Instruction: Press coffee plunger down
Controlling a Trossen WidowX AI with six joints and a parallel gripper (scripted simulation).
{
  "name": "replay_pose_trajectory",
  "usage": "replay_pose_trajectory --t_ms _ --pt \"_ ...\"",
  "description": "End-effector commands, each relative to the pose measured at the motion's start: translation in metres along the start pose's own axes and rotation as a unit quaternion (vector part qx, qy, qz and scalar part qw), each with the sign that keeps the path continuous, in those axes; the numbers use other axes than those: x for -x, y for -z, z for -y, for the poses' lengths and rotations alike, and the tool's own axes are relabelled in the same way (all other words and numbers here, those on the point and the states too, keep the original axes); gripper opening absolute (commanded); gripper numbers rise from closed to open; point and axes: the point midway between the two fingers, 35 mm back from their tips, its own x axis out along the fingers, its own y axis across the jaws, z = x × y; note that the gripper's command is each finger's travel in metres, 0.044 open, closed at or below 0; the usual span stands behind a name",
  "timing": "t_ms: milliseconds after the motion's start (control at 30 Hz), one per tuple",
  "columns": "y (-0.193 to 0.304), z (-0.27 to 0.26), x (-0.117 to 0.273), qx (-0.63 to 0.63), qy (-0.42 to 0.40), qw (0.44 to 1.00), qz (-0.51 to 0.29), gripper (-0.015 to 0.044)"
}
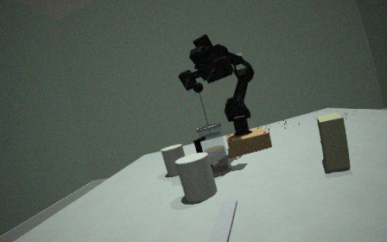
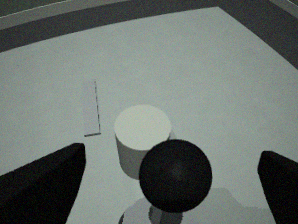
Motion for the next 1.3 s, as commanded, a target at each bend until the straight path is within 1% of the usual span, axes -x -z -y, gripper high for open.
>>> replay_pose_trajectory --t_ms 0,200,633,1267 --pt "0.003 0.001 -0.003 -0.003 0.003 1.0 -0.004 0.0282" --pt "0.003 0.001 -0.003 -0.003 0.003 1.0 -0.004 0.0129" --pt "0.004 0.001 -0.004 -0.003 0.003 1.0 -0.004 0.0129" --pt "0.028 0.001 -0.022 -0.003 0.003 1.0 -0.004 0.0129"
